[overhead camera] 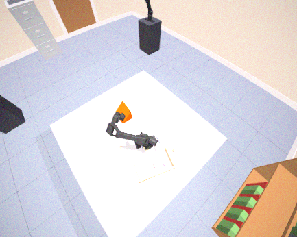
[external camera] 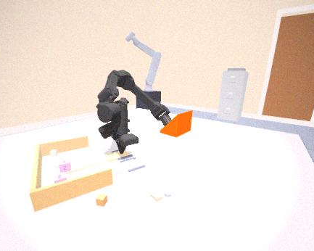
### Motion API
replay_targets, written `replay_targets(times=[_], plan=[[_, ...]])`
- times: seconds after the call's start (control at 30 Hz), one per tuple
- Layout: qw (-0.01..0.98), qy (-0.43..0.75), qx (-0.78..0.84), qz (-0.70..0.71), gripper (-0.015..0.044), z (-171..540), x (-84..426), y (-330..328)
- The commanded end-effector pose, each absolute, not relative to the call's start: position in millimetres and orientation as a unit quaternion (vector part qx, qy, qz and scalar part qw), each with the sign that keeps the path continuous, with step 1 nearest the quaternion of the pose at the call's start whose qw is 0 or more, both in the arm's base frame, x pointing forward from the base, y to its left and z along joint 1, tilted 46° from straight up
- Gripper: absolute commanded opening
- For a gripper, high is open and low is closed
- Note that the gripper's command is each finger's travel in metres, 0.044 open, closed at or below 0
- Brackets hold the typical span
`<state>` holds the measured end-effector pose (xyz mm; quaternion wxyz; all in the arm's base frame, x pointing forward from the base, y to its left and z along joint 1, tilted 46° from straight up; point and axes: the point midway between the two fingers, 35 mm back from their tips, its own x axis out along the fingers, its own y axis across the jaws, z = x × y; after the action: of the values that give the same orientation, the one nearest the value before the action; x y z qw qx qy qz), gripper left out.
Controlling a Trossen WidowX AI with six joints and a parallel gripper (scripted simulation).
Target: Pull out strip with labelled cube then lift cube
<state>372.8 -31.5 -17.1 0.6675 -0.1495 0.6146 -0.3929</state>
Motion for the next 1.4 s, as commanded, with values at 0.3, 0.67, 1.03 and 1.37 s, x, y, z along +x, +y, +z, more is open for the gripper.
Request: replay_targets(times=[0.3,0.67,1.03,1.37], plan=[[0.662,0.620,-0.149,-0.394,0.0000,-26,349,-27],[0.662,0.620,-0.149,-0.394,0.0000,-30,333,-22],[0.661,0.621,-0.149,-0.394,0.0000,-33,318,-18],[0.661,0.621,-0.149,-0.393,0.0000,-36,304,-13]])
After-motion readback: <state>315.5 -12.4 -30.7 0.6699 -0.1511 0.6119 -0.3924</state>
